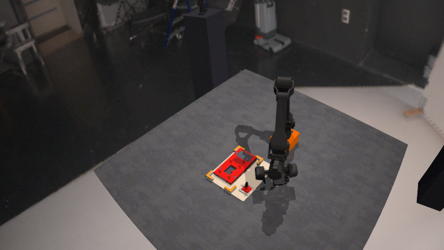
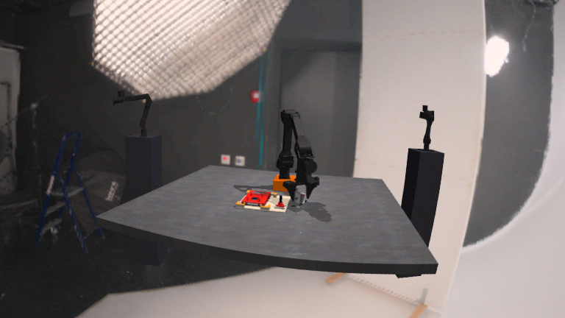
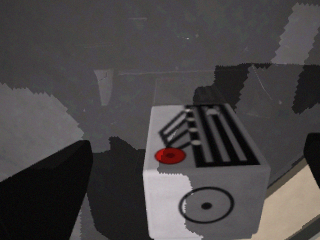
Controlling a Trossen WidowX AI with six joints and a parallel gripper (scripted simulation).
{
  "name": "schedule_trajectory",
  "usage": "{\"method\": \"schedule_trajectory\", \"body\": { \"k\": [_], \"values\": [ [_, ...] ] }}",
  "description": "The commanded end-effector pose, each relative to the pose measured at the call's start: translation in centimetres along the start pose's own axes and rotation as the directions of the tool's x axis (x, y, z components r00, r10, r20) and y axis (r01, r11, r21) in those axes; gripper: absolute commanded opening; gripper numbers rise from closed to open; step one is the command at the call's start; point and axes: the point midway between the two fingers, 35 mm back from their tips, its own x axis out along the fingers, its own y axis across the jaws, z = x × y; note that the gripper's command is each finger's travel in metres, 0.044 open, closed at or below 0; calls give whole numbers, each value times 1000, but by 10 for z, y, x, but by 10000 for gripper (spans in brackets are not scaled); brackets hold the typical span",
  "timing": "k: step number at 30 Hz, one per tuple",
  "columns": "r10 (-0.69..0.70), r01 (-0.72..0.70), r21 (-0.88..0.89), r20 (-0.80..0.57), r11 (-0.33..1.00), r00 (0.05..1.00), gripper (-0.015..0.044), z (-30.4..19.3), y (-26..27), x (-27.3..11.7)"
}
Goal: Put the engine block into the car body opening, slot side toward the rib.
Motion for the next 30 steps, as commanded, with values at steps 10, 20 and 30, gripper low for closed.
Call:
{"method": "schedule_trajectory", "body": {
  "k": [10, 20, 30],
  "values": [
    [7, -7, -3, -7, 1000, 1000, 230, -3, 2, 6],
    [7, -7, -3, -7, 1000, 1000, 124, -3, 2, 6],
    [7, -7, -3, -6, 1000, 1000, 0, 4, 2, -15]
  ]
}}
